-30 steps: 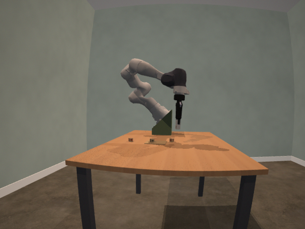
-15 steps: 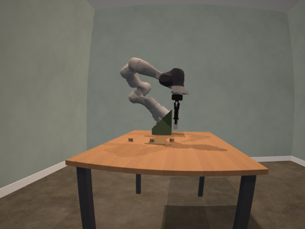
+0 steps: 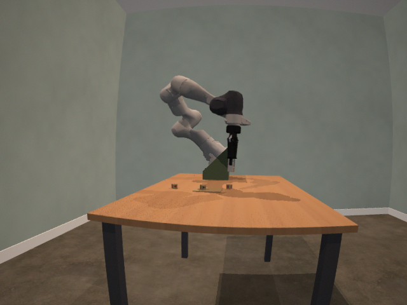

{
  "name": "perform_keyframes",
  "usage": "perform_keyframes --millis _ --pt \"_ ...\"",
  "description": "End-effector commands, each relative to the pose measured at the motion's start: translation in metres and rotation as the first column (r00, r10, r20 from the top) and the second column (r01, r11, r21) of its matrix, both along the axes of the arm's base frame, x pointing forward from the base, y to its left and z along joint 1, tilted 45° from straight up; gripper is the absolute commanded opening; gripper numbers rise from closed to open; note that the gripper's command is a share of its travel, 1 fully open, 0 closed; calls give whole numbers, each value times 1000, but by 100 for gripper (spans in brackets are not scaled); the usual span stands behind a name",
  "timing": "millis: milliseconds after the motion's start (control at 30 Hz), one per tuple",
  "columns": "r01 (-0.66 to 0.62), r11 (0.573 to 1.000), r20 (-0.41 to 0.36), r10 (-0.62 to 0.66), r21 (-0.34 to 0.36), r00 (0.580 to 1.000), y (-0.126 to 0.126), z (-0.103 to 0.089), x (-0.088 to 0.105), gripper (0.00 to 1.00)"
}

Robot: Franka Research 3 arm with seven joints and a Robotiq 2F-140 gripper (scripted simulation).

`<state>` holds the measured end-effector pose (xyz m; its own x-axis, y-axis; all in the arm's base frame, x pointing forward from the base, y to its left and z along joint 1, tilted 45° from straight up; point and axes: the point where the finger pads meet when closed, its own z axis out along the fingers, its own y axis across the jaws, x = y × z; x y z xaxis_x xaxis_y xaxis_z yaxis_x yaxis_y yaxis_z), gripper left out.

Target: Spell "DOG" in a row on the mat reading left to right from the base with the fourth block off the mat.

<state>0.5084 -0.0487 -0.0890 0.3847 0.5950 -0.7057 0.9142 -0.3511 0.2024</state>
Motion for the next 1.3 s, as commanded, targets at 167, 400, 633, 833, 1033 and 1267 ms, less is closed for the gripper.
perform_keyframes --millis 167,400,633,833,1033,1267 --pt "141 990 149 -139 -5 979 -3 5 0 13" --pt "212 977 223 -205 -5 953 -7 10 -1 13" --pt "261 965 274 -251 -1 929 -11 13 -2 13" --pt "335 942 349 -317 11 882 -16 19 -3 13" --pt "391 920 406 -366 24 837 -19 23 -4 13" --pt "451 891 467 -418 44 779 -24 28 -5 13"
